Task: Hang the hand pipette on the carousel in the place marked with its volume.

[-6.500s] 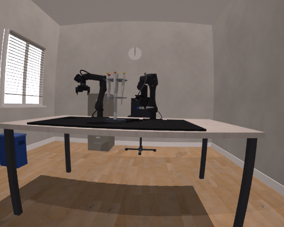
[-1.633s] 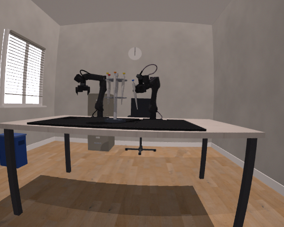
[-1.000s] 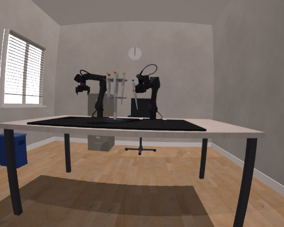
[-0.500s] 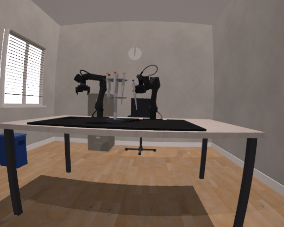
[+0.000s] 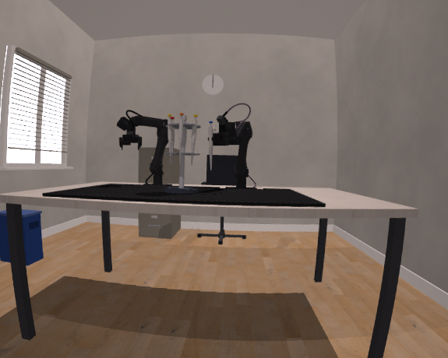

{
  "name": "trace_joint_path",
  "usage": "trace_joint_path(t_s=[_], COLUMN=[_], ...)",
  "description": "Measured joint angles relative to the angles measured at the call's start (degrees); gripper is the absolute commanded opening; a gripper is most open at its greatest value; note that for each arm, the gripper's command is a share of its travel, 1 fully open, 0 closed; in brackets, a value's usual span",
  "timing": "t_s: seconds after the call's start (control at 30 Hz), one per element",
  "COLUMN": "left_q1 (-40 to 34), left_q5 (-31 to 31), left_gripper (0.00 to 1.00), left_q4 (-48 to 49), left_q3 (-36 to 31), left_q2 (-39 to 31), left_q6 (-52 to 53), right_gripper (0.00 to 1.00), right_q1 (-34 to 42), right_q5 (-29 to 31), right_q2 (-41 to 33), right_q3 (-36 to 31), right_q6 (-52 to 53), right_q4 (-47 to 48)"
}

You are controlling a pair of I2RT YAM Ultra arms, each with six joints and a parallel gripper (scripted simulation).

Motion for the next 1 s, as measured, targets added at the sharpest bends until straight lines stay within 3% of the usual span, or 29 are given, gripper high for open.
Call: trace_joint_path(t_s=[1.0], left_q1=[0.0], left_q5=[0.02], left_gripper=[0.12], left_q4=[1.68], left_q3=[0.17], left_q2=[0.24], left_q6=[-0.04], right_gripper=[1.0], right_q1=[0.0], right_q5=[0.0], right_q2=[0.0], right_q3=[0.0], right_q6=[0.0], right_q4=[0.0])
